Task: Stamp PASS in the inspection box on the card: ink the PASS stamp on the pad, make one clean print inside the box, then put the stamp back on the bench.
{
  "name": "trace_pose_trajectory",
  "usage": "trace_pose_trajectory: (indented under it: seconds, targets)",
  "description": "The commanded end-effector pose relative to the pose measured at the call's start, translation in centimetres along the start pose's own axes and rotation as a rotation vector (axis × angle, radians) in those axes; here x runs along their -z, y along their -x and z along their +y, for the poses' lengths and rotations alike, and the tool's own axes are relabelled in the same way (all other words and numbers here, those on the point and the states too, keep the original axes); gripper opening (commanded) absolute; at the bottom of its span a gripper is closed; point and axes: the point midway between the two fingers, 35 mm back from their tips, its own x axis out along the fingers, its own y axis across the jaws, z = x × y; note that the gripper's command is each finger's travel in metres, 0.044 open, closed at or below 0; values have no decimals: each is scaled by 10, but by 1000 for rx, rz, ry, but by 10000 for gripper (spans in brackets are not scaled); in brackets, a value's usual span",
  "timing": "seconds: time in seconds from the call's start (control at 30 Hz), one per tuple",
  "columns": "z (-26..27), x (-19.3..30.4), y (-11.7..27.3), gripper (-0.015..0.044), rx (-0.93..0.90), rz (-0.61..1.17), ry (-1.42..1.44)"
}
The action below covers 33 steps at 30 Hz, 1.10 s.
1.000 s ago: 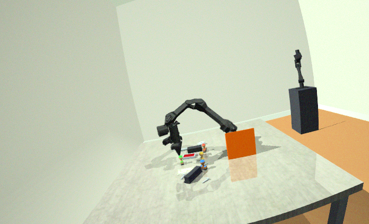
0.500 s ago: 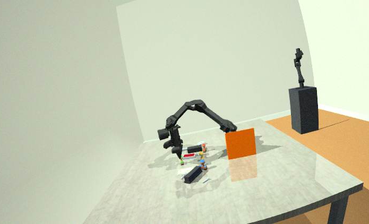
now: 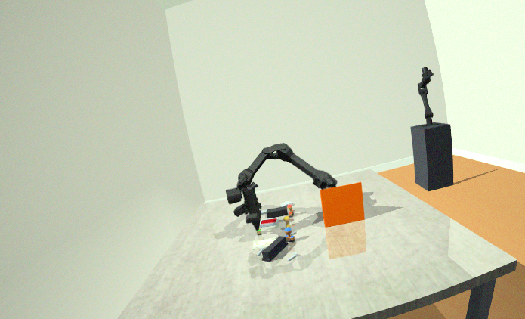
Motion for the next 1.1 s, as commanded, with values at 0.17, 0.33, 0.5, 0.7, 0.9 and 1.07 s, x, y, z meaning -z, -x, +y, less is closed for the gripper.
trace_pose_trajectory:
  seconds: [0.17, 0.33, 0.5, 0.7, 0.9, 1.07]
  targets:
    - [-1, 1, -6, 211, 1, 2, 0]
    - [-1, 1, -6, 178, 1, 2, 0]
    - [-1, 1, -6, 145, 1, 2, 0]
    - [-1, 1, -5, 26, 1, 2, 0]
    - [0, 0, -2, 0, 0, 2, 0]
    - [0, 0, 0, 0, 0, 2, 0]
